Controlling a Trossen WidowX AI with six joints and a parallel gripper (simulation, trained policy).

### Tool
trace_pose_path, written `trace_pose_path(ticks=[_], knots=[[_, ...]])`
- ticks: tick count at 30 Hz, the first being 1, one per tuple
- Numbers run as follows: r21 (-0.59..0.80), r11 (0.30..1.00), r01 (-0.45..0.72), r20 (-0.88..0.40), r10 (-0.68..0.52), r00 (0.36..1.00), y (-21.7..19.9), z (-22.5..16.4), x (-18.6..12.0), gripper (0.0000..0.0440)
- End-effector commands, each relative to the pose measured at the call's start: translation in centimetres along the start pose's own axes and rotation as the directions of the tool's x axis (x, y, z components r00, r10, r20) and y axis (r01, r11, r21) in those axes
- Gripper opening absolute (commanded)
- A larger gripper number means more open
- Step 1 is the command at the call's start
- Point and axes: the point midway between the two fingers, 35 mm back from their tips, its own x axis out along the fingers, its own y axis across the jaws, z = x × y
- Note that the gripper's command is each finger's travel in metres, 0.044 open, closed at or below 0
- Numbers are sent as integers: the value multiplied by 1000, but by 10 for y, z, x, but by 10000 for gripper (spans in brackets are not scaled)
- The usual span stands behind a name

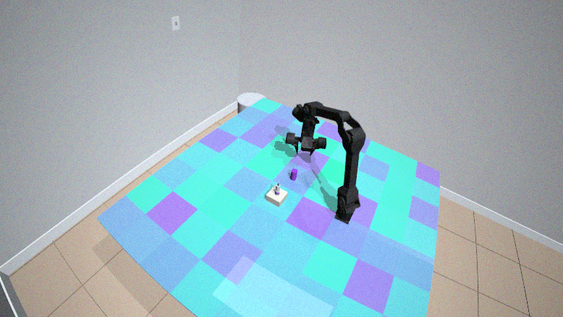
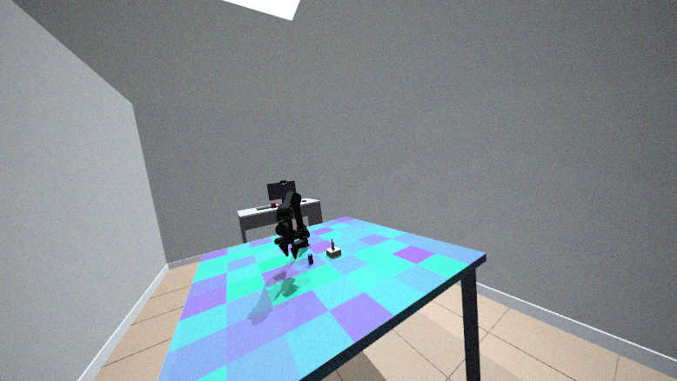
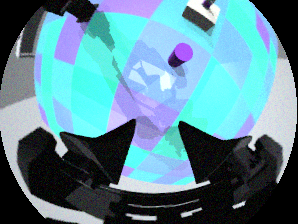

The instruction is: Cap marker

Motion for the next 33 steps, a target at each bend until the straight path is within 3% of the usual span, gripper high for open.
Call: trace_pose_path(ticks=[1, 33], knots=[[-2, 1000, -11, 7, 11, 1000, -4, 5, 0, 298], [-155, 985, -79, 137, 101, 985, -36, 81, 9, 291]])
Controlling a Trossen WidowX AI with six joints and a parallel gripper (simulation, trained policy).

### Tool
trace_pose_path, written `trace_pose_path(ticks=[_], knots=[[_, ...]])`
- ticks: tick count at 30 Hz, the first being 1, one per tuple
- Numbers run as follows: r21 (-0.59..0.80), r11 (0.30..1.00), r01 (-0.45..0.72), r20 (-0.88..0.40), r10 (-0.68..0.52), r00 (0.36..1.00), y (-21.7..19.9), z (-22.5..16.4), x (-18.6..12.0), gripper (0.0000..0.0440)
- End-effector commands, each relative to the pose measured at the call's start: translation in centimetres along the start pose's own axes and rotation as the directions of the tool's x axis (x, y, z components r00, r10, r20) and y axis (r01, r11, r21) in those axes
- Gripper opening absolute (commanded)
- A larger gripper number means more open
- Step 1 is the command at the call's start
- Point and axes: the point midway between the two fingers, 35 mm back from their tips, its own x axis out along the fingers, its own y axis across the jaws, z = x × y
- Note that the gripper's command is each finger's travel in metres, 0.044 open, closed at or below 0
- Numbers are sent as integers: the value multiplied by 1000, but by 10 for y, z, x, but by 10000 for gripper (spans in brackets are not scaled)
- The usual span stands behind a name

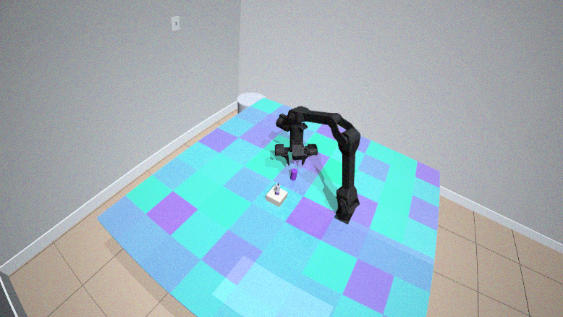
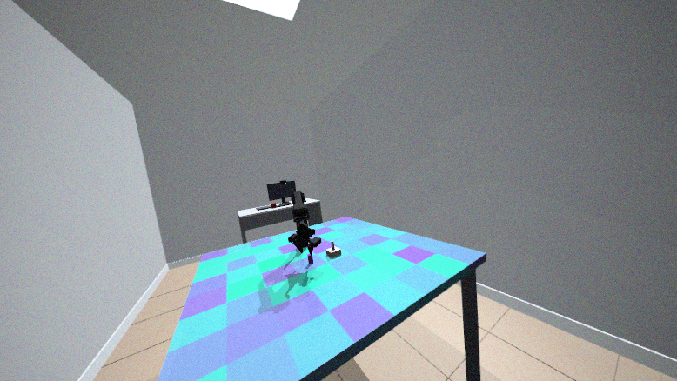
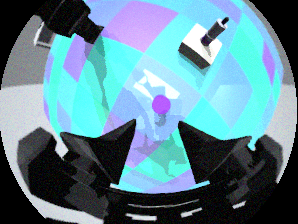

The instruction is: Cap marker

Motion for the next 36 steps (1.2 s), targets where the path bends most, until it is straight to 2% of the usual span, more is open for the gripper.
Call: trace_pose_path(ticks=[1, 22, 24, 30, 36], knots=[[-13, 1000, -11, 21, 11, 1000, -1, 7, 5, 291], [-131, 990, -52, 59, 60, 996, -1, 20, 45, 248], [-140, 989, -55, 51, 63, 997, -1, 20, 47, 229], [-154, 987, -52, 16, 55, 998, 0, 21, 40, 74], [-173, 984, -30, -40, 24, 999, -7, 22, 21, 50]])
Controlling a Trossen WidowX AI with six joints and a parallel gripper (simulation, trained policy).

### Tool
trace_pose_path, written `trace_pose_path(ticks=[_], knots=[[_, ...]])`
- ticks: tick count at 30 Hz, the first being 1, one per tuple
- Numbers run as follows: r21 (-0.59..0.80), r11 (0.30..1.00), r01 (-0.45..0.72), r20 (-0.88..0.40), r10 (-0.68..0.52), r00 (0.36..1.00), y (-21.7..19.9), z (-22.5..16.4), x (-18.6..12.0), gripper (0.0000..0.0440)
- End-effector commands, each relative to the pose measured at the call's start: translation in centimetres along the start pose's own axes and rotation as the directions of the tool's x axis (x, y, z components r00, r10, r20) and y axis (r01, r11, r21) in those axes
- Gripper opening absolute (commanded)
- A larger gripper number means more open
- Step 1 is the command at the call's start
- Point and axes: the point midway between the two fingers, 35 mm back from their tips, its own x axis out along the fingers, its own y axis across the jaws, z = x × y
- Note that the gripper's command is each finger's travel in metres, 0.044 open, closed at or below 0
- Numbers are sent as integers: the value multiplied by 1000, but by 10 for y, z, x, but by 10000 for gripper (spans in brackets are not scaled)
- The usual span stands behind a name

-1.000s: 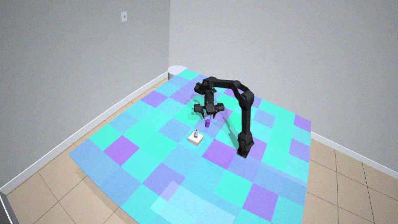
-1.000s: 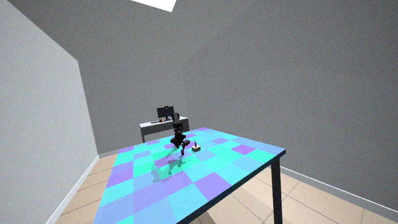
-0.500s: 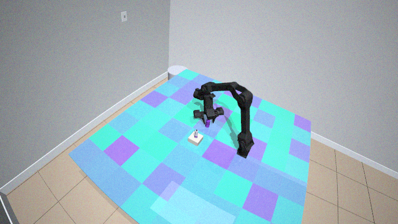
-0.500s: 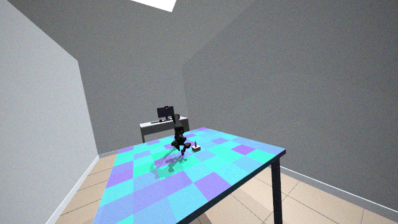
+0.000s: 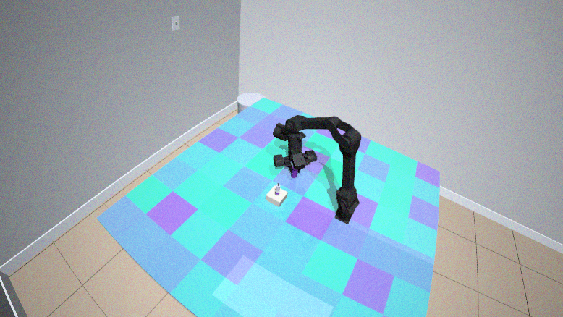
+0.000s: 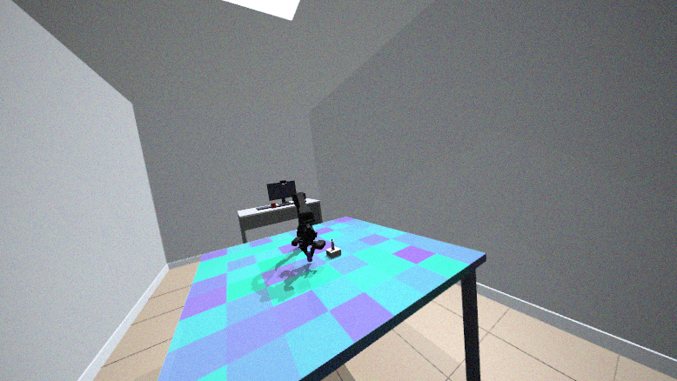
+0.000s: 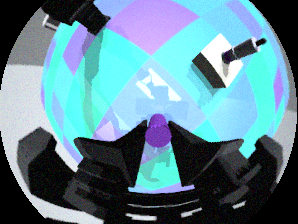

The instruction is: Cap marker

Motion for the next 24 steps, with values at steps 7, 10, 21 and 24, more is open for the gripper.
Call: trace_pose_path(ticks=[7, 10, 21, 24], knots=[[-43, 998, 38, -72, -41, 997, -13, 6, -32, 25], [-55, 997, 49, -82, -54, 995, -20, 13, -42, 25], [-98, 992, 77, -90, -86, 992, -46, 50, -73, 12], [-110, 991, 79, -87, -89, 992, -52, 61, -79, 7]])
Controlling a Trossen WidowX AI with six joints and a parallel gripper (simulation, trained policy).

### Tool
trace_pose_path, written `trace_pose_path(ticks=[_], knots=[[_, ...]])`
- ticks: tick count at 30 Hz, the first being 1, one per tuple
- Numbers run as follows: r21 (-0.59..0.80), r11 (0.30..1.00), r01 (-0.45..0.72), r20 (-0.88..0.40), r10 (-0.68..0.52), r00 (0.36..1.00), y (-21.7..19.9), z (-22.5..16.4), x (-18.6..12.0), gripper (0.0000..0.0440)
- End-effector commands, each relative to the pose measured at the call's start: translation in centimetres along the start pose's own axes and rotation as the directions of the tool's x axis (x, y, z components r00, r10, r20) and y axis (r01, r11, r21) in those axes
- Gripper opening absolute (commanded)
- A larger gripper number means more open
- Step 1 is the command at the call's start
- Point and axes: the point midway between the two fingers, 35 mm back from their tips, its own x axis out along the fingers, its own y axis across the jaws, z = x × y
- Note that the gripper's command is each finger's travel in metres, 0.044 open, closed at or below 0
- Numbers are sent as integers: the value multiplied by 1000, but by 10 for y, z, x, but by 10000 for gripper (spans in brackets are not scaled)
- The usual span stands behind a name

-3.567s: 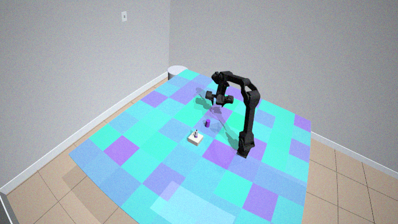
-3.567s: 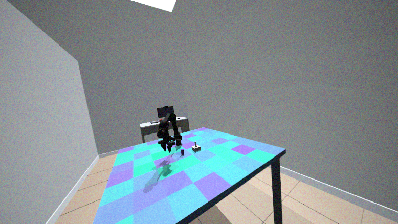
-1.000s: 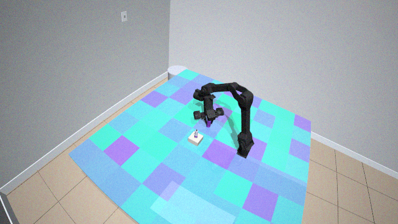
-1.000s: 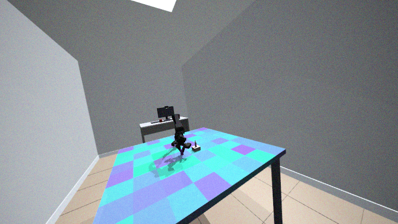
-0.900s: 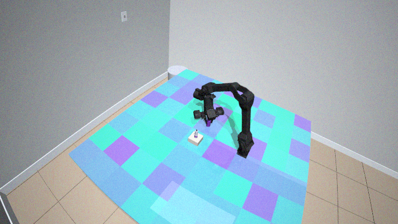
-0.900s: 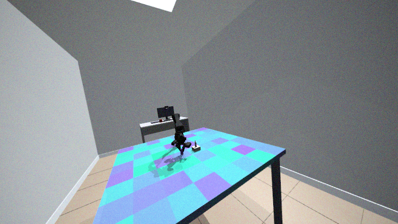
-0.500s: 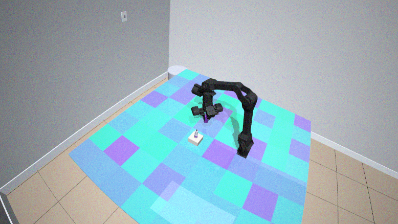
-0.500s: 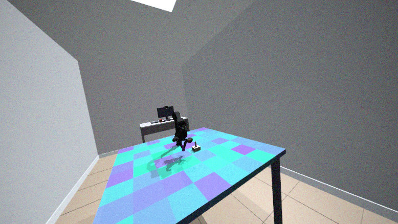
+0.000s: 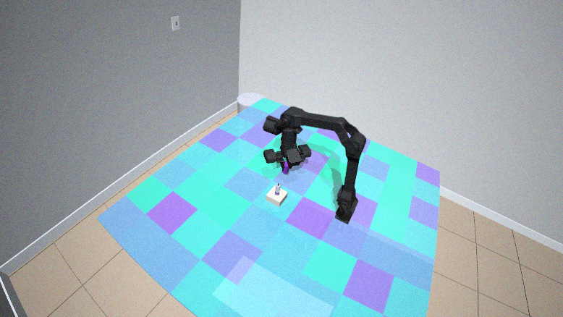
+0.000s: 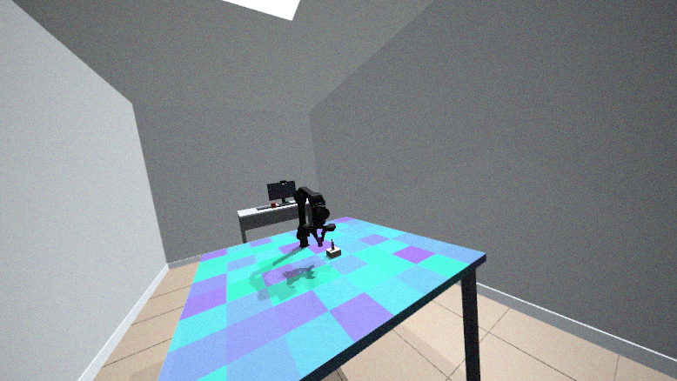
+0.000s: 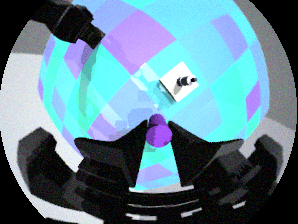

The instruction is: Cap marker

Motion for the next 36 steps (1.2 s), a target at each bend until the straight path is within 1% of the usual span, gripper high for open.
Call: trace_pose_path(ticks=[1, 12, 18, 22, 36], knots=[[-7, 1000, 15, -2, -15, 1000, -9, 10, -10, 5], [-56, 998, 14, 10, -13, 1000, -34, 50, -24, 0], [-75, 997, 10, 13, -9, 1000, -44, 66, -28, 0], [-79, 997, 7, 13, -6, 1000, -48, 71, -28, 0], [-63, 998, -23, 33, 26, 999, -51, 74, -10, 0]])
